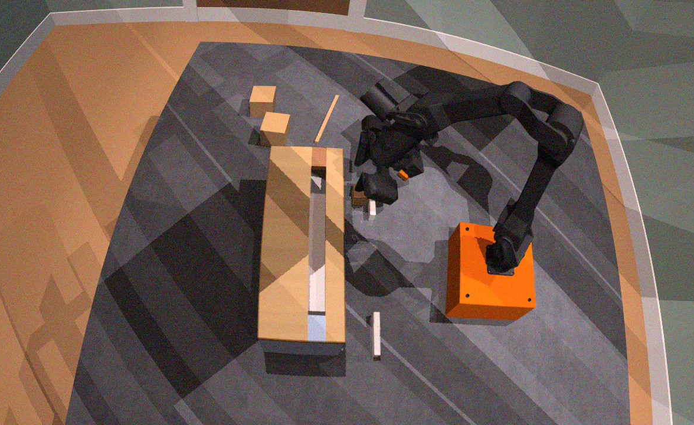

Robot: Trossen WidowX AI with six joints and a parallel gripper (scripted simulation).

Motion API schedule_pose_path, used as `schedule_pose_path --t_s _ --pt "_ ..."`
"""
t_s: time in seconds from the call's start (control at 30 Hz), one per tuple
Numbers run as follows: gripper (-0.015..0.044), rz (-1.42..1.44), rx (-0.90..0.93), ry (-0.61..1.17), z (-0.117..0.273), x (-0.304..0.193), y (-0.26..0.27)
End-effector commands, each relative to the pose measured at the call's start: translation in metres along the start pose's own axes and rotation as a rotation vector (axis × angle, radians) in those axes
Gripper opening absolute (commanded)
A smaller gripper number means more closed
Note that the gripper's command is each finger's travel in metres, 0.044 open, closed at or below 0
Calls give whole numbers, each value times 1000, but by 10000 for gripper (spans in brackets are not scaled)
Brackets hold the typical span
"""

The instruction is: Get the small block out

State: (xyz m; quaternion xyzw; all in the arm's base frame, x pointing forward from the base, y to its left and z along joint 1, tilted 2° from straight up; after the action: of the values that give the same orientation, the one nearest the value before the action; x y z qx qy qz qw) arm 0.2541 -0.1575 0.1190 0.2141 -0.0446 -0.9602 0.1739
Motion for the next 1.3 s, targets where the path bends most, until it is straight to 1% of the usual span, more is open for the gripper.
schedule_pose_path --t_s 0.0,1.2,1.27 --pt "285 4 -7 1 -5 2 -1" --pt "285 4 -8 1 -55 24 -13" --pt "233 4 -8 1 -55 24 -13"
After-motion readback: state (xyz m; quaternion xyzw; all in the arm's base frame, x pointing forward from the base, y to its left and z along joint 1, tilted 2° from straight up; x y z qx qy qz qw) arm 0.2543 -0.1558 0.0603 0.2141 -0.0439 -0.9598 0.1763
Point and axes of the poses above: the point midway between the two fingers, 35 mm back from their tips, its own z axis back along the fingers, its own y axis across the jaws, x = y × z, the point moved 10 cm from there along z, back along the fingers, and after that the axes turned 14 degrees about z, right-handed, at the moved point
